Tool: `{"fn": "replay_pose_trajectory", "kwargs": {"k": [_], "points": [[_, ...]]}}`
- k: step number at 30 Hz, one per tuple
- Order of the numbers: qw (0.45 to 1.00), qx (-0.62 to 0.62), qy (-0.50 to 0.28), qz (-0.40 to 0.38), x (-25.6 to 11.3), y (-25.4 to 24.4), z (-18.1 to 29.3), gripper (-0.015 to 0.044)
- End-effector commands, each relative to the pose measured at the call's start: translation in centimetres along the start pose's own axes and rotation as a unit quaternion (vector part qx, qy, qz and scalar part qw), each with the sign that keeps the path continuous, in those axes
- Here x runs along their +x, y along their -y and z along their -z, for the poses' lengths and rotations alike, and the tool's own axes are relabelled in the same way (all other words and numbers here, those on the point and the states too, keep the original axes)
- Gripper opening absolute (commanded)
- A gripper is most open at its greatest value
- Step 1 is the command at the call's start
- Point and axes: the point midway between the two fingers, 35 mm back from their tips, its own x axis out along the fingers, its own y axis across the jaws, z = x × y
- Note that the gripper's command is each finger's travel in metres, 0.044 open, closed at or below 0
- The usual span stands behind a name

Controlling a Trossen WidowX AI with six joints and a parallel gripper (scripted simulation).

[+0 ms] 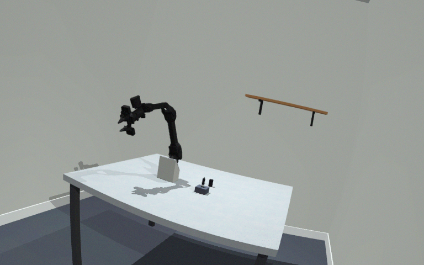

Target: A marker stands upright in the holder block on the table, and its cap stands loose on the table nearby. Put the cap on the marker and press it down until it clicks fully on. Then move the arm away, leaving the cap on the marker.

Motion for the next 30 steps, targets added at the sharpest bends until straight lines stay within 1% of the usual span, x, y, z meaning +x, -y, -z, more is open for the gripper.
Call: {"fn": "replay_pose_trajectory", "kwargs": {"k": [1, 4, 8, 12, 15, 18, 21, 26, 30], "points": [[0.988, -0.144, -0.052, 0.004, -2.3, -0.1, 7.0, 0.0242], [0.964, -0.251, -0.089, 0.004, -4.3, 0.4, 11.8, 0.0242], [0.910, -0.391, -0.137, -0.001, -7.2, 1.9, 18.0, 0.0242], [0.835, -0.519, -0.184, -0.012, -10.4, 4.3, 23.6, 0.0242], [0.764, -0.608, -0.218, -0.023, -13.0, 6.7, 27.4, 0.0242], [0.681, -0.687, -0.250, -0.037, -15.7, 9.5, 30.9, 0.0242], [0.582, -0.763, -0.277, -0.053, -18.6, 12.7, 33.8, 0.0242], [0.396, -0.858, -0.317, -0.085, -23.5, 18.7, 37.3, 0.0242], [0.240, -0.899, -0.347, -0.115, -27.2, 23.9, 39.0, 0.0242]]}}
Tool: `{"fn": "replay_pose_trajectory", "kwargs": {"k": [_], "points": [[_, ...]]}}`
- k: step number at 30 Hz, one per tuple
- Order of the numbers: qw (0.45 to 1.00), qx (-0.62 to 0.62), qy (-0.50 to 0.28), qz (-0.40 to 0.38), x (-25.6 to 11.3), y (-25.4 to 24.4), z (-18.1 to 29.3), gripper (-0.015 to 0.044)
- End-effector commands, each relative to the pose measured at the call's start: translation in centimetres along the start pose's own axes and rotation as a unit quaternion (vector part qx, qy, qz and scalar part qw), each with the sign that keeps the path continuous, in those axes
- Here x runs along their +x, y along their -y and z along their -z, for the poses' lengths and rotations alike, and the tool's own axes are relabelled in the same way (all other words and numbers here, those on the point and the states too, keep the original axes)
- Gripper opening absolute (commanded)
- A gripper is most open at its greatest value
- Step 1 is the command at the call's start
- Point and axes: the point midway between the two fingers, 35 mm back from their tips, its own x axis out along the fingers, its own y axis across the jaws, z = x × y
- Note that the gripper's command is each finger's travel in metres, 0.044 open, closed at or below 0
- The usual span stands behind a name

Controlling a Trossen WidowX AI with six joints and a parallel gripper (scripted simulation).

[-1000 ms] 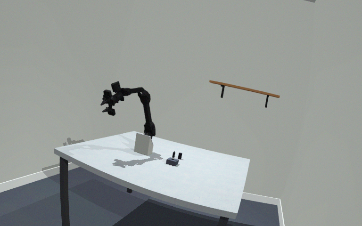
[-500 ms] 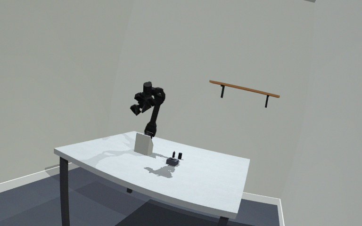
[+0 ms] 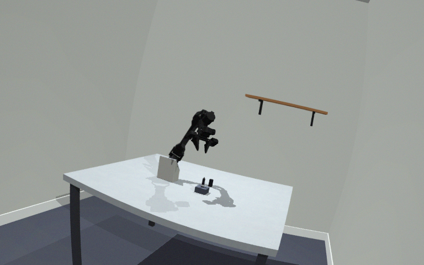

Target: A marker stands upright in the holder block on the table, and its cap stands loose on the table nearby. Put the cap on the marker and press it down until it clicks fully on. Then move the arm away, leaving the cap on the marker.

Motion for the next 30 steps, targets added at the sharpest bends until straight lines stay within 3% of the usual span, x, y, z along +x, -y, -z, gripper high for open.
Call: {"fn": "replay_pose_trajectory", "kwargs": {"k": [1, 10, 18, 26, 30], "points": [[0.983, -0.171, -0.048, -0.047, 0.4, -6.5, 3.6, 0.0242], [0.854, -0.481, -0.111, -0.166, -0.3, -17.5, 12.6, 0.0242], [0.653, -0.686, -0.137, -0.292, -3.3, -24.5, 23.4, 0.0242], [0.637, -0.696, -0.137, -0.300, -3.4, -24.3, 24.2, 0.0242], [0.637, -0.696, -0.137, -0.301, -0.9, -24.9, 26.1, 0.0242]]}}
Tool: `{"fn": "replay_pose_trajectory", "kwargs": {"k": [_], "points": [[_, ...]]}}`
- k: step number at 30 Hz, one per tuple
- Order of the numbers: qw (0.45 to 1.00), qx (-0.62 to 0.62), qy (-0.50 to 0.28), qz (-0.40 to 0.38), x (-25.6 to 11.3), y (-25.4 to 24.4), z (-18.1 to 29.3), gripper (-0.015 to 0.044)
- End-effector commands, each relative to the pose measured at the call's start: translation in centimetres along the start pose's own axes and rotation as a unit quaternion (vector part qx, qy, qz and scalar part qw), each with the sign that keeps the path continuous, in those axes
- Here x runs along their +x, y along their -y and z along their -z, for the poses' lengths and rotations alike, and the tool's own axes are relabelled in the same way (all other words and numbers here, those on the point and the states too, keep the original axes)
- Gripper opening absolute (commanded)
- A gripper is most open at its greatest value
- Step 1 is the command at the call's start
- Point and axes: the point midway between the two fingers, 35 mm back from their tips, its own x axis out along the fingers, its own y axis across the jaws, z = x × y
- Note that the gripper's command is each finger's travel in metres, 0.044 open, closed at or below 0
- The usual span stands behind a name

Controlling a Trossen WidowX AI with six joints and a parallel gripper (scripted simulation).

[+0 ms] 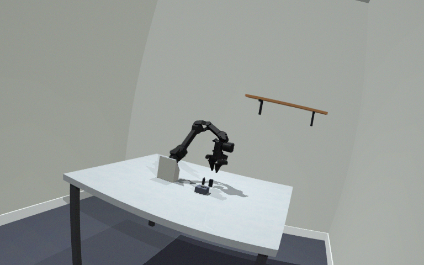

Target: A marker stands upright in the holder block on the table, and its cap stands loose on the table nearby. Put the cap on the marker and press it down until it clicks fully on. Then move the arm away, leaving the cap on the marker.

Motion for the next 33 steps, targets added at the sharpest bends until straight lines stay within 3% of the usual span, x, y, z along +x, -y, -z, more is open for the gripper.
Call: {"fn": "replay_pose_trajectory", "kwargs": {"k": [1, 33], "points": [[1.000, 0.000, -0.001, -0.011, 2.8, -0.6, 0.2, 0.0242], [1.000, 0.000, -0.001, -0.011, 7.6, -0.6, 0.4, 0.0242]]}}
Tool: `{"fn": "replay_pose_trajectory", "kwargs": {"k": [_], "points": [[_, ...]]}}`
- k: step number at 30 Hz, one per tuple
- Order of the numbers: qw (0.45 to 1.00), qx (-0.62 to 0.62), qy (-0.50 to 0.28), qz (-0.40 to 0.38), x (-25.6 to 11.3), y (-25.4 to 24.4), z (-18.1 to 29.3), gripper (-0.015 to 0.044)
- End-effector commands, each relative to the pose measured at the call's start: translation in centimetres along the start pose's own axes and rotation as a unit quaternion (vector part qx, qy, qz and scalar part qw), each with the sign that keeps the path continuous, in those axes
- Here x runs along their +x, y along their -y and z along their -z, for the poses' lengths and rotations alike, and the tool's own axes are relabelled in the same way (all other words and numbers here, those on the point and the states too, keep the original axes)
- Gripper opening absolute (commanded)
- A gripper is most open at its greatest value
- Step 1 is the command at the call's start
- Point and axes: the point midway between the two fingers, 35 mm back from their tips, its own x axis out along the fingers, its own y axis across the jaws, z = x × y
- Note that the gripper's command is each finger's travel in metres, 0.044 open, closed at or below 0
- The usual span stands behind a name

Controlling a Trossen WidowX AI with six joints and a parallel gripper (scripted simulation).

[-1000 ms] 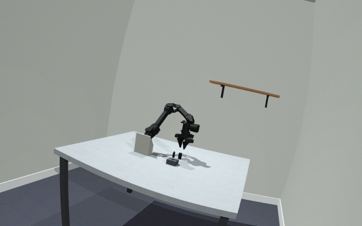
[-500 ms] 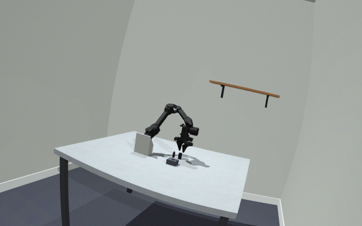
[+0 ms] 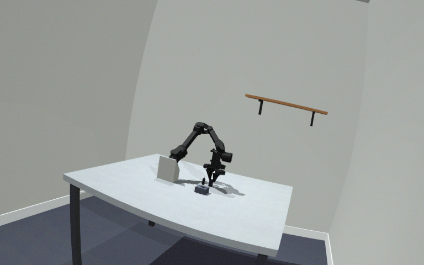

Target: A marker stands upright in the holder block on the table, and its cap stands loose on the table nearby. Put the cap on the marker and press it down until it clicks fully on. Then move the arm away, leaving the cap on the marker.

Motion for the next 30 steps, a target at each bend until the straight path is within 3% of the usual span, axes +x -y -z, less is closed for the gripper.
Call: {"fn": "replay_pose_trajectory", "kwargs": {"k": [1, 14, 18, 28, 30], "points": [[1.000, 0.004, 0.001, -0.004, 0.8, -0.2, 0.2, 0.0242], [1.000, 0.004, 0.002, -0.005, 2.6, -0.4, 0.2, 0.0242], [1.000, 0.004, 0.002, -0.005, 2.6, -0.4, 0.3, 0.0137], [1.000, 0.004, 0.002, -0.005, 2.6, -0.3, 0.3, 0.0070], [1.000, 0.003, 0.001, -0.004, 2.6, -0.2, 0.3, 0.0018]]}}
